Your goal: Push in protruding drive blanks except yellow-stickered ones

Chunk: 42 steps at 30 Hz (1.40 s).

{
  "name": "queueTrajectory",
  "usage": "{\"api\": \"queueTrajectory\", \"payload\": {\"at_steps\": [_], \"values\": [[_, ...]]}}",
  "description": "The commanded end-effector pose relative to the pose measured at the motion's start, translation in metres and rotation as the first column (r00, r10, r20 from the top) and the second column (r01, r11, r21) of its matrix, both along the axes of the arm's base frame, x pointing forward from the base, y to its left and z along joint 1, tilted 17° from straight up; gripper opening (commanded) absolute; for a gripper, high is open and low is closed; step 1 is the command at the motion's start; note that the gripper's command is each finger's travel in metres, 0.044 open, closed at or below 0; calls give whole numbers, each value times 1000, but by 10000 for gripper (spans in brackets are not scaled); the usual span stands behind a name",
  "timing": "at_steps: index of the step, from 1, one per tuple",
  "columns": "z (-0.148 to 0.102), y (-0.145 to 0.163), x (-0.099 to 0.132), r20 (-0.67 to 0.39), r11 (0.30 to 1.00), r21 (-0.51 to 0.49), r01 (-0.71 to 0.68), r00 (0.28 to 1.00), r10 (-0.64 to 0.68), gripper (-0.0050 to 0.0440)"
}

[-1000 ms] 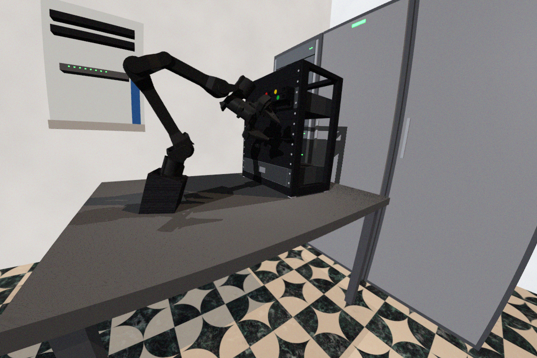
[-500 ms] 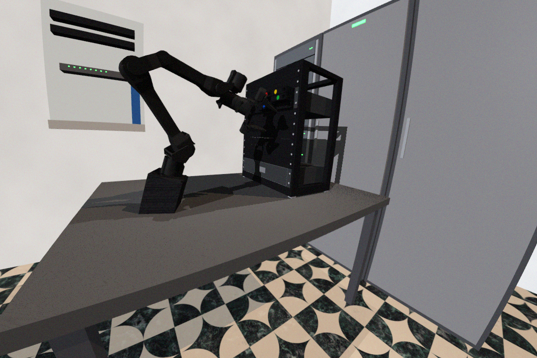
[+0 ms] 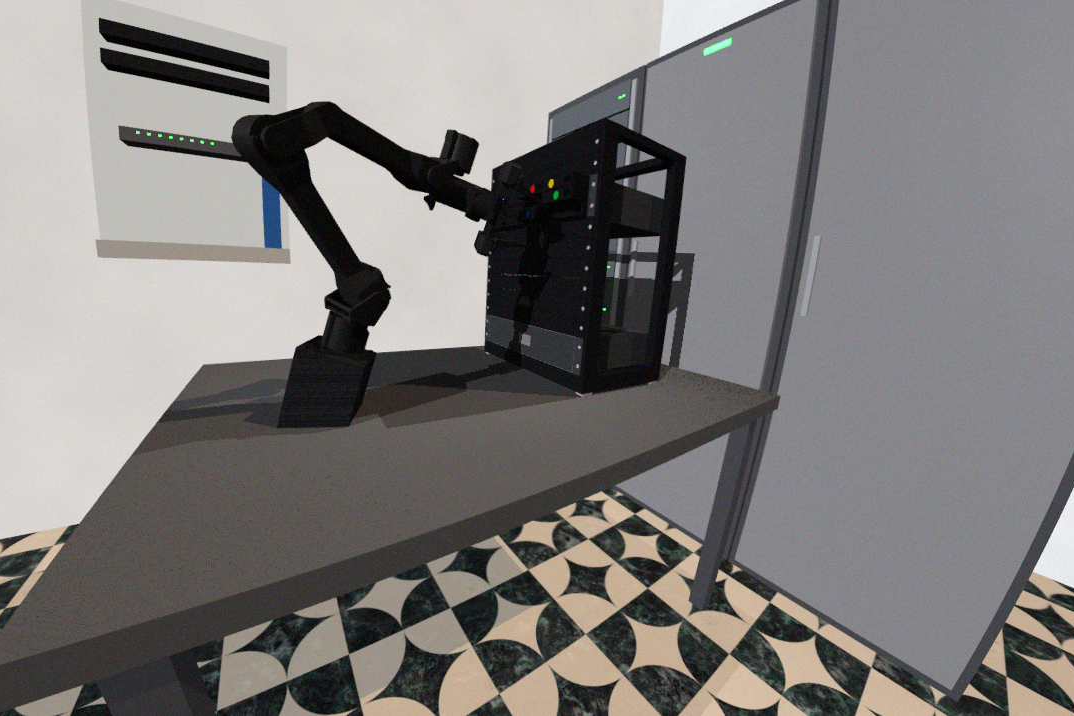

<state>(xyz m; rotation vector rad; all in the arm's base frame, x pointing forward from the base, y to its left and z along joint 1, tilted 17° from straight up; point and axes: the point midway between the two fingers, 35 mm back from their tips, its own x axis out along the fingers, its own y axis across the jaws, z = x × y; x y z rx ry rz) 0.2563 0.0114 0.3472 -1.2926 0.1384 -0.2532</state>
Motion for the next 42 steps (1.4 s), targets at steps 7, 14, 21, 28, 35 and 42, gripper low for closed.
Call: {"api": "queueTrajectory", "payload": {"at_steps": [7, 14, 21, 28, 35, 42], "values": [[21, 22, -12, 55, 988, -137, -70, 995, 78, 440], [28, 32, -18, 73, 976, -197, -97, 991, 114, 440], [37, 43, -25, 94, 956, -266, -123, 984, 153, 440], [44, 50, -32, 111, 938, -319, -139, 977, 182, 440], [48, 54, -36, 120, 927, -347, -146, 973, 198, 440], [51, 58, -40, 129, 914, -375, -152, 968, 214, 440]]}}
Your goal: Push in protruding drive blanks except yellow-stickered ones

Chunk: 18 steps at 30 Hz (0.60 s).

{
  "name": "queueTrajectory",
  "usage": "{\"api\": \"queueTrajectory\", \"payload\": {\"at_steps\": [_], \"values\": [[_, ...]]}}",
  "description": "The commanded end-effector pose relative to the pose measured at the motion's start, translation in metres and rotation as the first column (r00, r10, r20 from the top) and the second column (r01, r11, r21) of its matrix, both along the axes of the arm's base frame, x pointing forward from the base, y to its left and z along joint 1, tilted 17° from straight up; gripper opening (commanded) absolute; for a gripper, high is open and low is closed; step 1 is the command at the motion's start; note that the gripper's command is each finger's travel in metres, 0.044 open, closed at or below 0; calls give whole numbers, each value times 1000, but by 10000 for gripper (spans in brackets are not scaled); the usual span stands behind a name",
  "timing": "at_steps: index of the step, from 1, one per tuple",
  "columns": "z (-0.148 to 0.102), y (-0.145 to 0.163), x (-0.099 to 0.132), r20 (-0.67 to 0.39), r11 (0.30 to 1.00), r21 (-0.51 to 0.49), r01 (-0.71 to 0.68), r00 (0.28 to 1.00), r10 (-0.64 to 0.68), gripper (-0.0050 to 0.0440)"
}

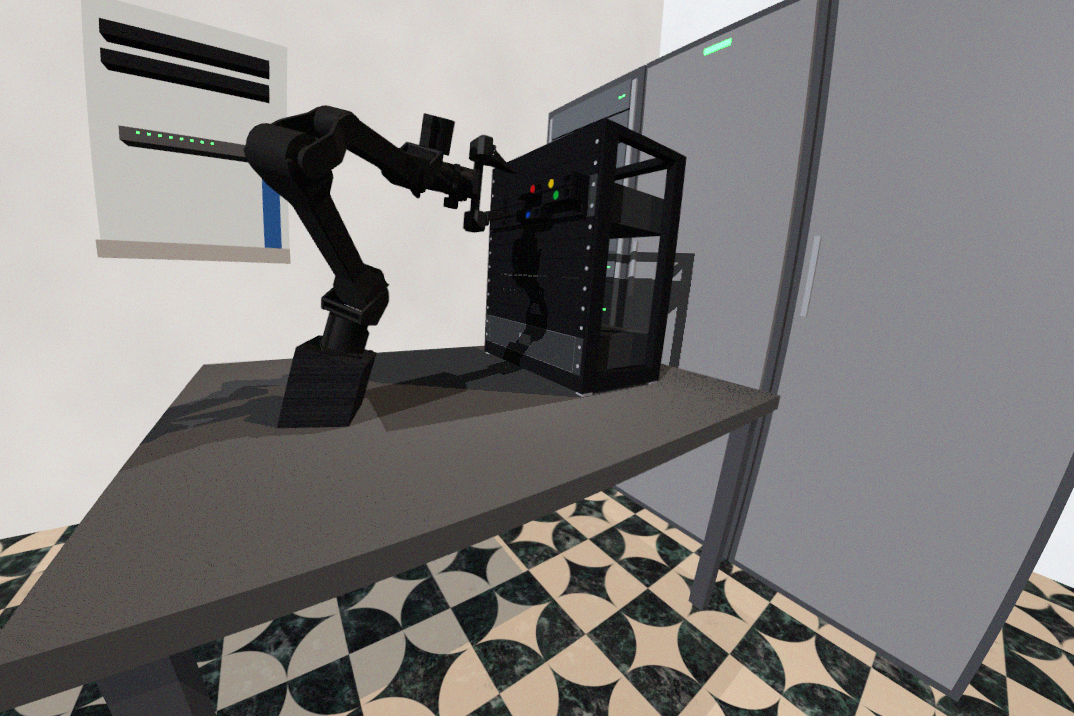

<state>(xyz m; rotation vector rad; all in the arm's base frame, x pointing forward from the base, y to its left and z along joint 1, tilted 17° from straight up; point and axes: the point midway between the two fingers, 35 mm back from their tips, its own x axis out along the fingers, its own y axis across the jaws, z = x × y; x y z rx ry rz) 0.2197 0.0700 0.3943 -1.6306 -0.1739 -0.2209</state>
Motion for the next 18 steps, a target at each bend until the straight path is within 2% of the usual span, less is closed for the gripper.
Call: {"api": "queueTrajectory", "payload": {"at_steps": [1, 18], "values": [[5, 0, -4, 15, 1000, -8, -1, 1000, 1, 440], [8, 4, -8, 29, 999, -34, -12, 999, 13, 440]]}}
